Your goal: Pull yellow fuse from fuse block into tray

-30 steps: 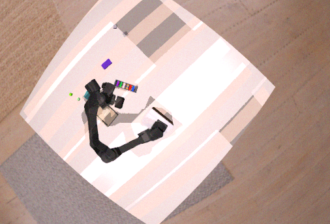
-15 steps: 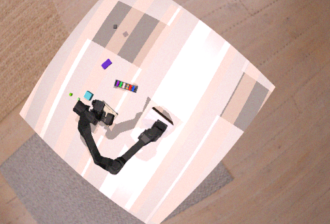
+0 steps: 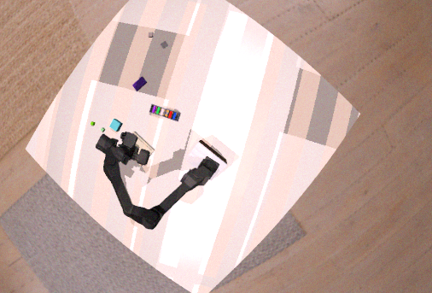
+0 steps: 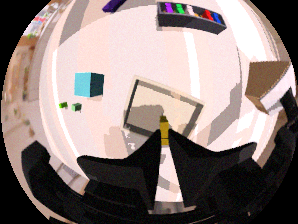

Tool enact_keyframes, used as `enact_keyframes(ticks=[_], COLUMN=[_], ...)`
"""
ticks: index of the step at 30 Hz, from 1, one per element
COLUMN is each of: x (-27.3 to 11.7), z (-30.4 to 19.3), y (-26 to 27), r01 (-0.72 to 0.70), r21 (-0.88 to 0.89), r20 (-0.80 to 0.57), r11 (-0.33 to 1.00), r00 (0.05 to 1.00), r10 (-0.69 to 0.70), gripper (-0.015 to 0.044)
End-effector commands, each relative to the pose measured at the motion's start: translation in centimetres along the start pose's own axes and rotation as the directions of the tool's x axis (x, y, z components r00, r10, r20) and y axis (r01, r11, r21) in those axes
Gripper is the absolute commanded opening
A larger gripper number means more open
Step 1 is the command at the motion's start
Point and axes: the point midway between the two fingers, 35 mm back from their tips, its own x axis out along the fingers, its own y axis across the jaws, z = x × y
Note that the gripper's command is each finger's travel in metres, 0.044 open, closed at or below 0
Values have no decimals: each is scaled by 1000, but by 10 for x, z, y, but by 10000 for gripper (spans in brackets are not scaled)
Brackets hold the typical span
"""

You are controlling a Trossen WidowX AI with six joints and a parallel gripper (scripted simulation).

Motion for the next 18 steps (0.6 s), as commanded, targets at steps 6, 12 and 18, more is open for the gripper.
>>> enact_keyframes(ticks=[6, 12, 18], x=[15, 24, 23], z=[0, 0, -2], y=[-1, -1, -1], r01=[2, 1, 0], r21=[8, 8, 0], r20=[-2, -3, -7], r11=[1000, 1000, 1000], r00=[1000, 1000, 1000], r10=[-2, -1, 0], gripper=[0, 0, 79])
